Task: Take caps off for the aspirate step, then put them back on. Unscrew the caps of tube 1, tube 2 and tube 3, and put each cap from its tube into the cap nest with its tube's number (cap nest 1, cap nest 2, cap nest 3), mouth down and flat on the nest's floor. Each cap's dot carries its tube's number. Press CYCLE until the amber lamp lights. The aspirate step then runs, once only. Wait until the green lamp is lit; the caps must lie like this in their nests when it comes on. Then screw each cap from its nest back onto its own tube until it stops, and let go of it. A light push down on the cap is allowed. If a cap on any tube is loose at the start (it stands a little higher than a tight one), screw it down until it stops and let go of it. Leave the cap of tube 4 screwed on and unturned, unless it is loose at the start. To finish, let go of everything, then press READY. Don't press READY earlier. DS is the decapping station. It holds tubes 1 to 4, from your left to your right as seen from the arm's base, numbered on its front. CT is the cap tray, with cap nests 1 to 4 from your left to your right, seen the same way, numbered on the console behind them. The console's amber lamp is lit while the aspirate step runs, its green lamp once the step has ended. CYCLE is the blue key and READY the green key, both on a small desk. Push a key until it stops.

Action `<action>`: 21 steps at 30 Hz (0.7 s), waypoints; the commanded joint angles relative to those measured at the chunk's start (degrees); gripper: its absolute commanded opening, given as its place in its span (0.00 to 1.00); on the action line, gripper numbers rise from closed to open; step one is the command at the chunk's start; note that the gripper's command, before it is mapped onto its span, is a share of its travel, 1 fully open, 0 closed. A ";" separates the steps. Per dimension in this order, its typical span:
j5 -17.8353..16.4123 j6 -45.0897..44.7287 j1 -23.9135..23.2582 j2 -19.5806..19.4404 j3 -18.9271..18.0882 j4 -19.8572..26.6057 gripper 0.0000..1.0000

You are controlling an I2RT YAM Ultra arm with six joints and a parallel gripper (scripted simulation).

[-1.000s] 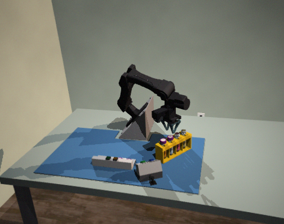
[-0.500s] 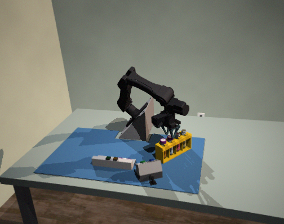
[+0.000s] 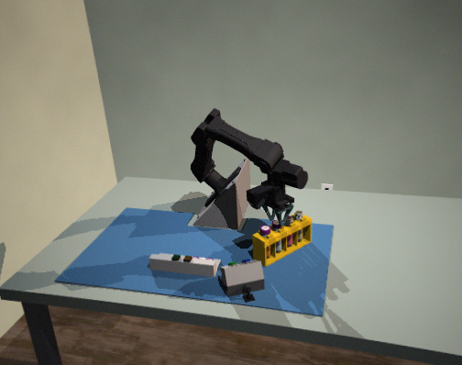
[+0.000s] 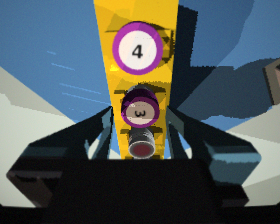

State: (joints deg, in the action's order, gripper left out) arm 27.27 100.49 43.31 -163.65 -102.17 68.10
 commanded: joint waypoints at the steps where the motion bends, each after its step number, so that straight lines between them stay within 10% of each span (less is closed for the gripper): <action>1: 0.65 -0.10 0.38 0.45 -0.01 -0.22 0.49; 21: 1.02 -0.60 -0.19 0.29 1.32 -1.94 0.49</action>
State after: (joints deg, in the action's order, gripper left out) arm 27.57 99.96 42.85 -163.76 -100.73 66.24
